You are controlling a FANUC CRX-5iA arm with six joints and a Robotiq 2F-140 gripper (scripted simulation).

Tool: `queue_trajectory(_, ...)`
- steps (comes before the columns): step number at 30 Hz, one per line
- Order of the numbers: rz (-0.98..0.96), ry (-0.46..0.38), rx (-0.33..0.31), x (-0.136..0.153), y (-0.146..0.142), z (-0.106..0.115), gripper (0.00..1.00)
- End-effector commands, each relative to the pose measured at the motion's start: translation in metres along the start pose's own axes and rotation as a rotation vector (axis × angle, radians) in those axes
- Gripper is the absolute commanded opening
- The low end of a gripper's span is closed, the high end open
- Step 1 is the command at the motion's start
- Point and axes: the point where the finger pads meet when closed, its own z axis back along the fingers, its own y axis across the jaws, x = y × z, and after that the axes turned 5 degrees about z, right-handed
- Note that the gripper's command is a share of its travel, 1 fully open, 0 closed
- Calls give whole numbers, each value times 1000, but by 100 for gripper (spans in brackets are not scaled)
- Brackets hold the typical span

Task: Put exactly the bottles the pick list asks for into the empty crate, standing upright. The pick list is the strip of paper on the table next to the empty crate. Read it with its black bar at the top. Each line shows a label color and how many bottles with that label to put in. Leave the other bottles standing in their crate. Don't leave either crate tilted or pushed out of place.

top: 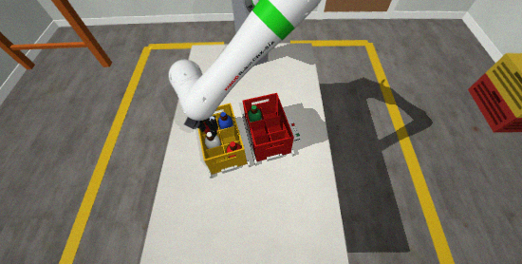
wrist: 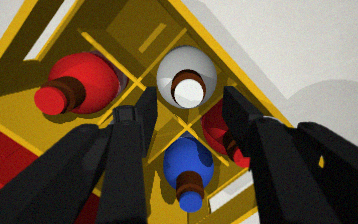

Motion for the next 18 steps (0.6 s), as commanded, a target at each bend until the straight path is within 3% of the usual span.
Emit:
queue_trajectory(1, 1, 1, 1, -1, 0, 0, 44)
queue_trajectory(18, 1, 1, 1, -1, 0, -20, 44)
